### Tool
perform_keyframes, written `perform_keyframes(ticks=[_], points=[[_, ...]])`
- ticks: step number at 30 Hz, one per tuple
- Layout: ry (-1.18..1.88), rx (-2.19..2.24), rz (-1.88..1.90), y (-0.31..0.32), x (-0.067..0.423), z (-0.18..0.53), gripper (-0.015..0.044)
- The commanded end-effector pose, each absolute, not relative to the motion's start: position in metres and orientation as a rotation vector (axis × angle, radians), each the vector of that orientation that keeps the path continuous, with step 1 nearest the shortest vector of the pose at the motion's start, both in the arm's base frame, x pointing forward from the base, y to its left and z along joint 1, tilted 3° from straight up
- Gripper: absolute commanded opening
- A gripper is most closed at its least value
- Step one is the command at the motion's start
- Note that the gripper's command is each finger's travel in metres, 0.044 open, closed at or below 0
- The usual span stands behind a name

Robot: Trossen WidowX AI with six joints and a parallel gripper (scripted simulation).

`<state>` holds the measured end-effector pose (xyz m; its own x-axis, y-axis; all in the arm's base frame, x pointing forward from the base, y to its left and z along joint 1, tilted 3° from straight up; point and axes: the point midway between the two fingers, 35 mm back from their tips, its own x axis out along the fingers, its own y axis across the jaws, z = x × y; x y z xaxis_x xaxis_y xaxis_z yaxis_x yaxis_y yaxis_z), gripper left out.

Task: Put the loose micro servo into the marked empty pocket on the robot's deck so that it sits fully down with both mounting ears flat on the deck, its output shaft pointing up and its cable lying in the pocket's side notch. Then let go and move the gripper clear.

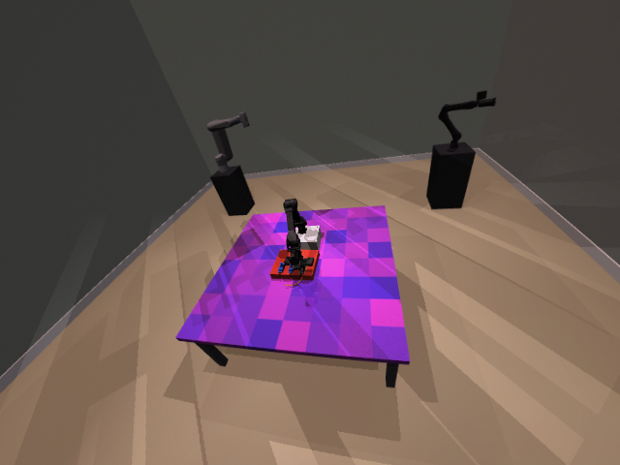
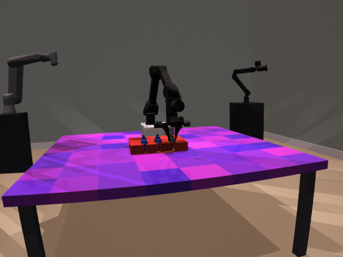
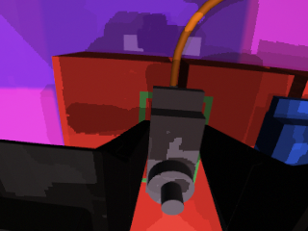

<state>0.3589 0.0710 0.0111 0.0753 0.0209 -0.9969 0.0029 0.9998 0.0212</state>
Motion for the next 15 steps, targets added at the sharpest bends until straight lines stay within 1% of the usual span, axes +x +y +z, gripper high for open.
perform_keyframes(ticks=[1,5,11,15], points=[[1.494,0.018,0.015,0.071,0.359,0.014,0.0187],[1.494,0.018,0.015,0.07,0.356,0.043,0.0187],[1.494,0.018,0.015,0.07,0.356,0.046,0.0187],[1.487,0.021,0.015,0.072,0.34,0.056,0.0292]])
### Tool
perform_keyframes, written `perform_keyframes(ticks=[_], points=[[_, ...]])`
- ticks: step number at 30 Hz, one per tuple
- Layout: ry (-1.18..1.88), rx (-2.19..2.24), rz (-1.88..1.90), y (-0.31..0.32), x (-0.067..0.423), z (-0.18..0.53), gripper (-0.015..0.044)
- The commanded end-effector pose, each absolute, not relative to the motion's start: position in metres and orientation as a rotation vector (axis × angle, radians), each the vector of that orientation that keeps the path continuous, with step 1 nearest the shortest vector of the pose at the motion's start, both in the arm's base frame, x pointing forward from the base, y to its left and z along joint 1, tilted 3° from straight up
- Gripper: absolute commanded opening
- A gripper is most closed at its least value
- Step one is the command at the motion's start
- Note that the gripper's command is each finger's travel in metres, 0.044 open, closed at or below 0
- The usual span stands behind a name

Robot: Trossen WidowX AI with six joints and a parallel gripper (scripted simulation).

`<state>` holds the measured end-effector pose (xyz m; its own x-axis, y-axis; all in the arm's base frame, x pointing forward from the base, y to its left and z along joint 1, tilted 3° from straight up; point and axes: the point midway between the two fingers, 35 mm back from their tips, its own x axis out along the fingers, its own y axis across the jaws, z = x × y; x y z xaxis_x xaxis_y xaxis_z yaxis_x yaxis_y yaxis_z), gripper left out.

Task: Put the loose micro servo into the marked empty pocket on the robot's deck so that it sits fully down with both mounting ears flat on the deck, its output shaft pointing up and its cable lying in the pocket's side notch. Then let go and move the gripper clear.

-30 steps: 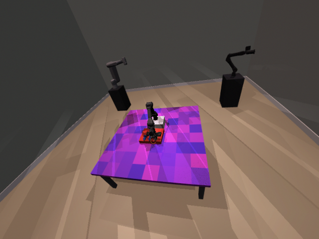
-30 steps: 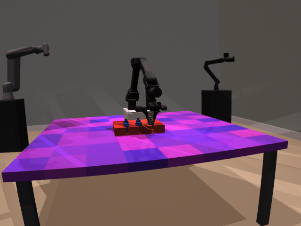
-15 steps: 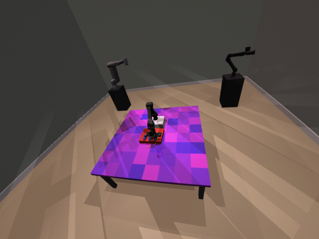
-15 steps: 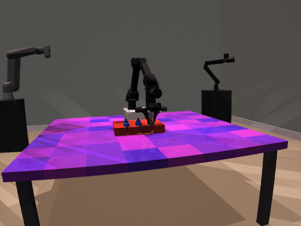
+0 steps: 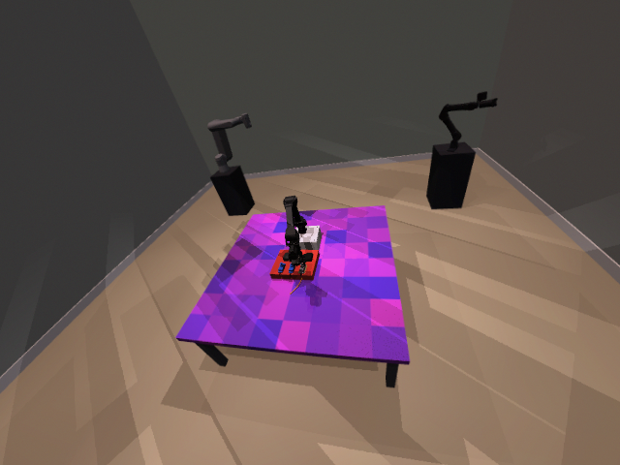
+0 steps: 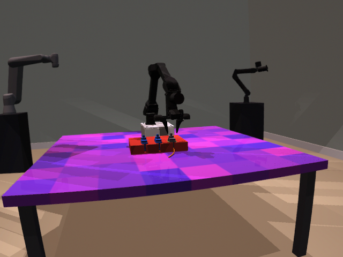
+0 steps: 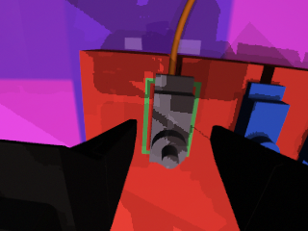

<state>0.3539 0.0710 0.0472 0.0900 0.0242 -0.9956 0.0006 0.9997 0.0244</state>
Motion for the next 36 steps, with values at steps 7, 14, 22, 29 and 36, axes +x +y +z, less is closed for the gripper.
perform_keyframes(ticks=[7,14,22,29,36], points=[[1.501,0.019,0.015,0.071,0.26,0.095,0.044],[1.504,0.019,0.015,0.07,0.241,0.1,0.044],[1.499,0.02,0.019,0.069,0.242,0.13,0.044],[1.496,0.02,0.022,0.068,0.24,0.151,0.044],[1.496,0.02,0.022,0.068,0.24,0.151,0.044]])
